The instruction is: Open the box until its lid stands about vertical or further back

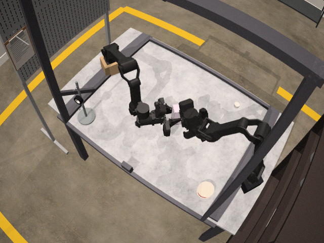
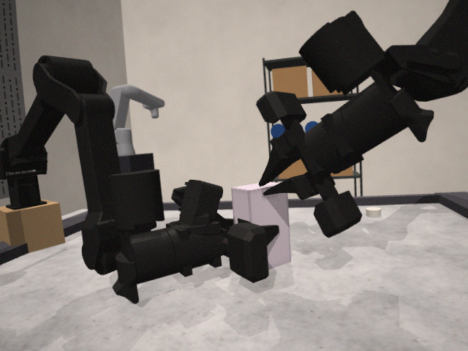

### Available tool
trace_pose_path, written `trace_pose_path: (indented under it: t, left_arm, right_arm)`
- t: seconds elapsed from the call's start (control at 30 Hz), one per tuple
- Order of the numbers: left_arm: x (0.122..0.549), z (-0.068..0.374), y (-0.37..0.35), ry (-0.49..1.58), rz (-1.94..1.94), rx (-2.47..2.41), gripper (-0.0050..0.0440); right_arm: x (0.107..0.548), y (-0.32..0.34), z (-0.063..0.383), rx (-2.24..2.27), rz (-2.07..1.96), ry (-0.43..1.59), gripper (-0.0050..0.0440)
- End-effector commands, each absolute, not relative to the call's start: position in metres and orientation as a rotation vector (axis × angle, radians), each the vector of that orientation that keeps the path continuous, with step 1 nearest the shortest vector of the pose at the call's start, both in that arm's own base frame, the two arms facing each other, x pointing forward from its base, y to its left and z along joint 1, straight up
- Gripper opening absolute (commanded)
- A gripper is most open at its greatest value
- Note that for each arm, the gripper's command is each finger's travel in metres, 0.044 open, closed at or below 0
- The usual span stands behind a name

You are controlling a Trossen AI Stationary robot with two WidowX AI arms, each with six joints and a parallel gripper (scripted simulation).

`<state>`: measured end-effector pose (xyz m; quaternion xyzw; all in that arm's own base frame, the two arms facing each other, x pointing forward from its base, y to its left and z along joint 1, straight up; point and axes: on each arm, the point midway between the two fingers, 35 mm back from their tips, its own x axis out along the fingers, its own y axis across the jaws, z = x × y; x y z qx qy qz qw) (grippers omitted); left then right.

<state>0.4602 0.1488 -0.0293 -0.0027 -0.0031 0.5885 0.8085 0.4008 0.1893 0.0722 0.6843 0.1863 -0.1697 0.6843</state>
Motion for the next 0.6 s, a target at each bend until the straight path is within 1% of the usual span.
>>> trace_pose_path:
  t: [0.0,0.57]
  left_arm:
    - [0.4655,-0.0193,0.1484,-0.027,1.250,-0.019,0.0221]
    - [0.4655,-0.0193,0.1484,-0.027,1.250,-0.019,0.0221]
  right_arm:
    - [0.4102,0.1916,0.0837,1.553,-0.357,0.401,0.0050]
    - [0.4057,0.1890,0.0835,1.553,-0.358,0.401,0.0050]
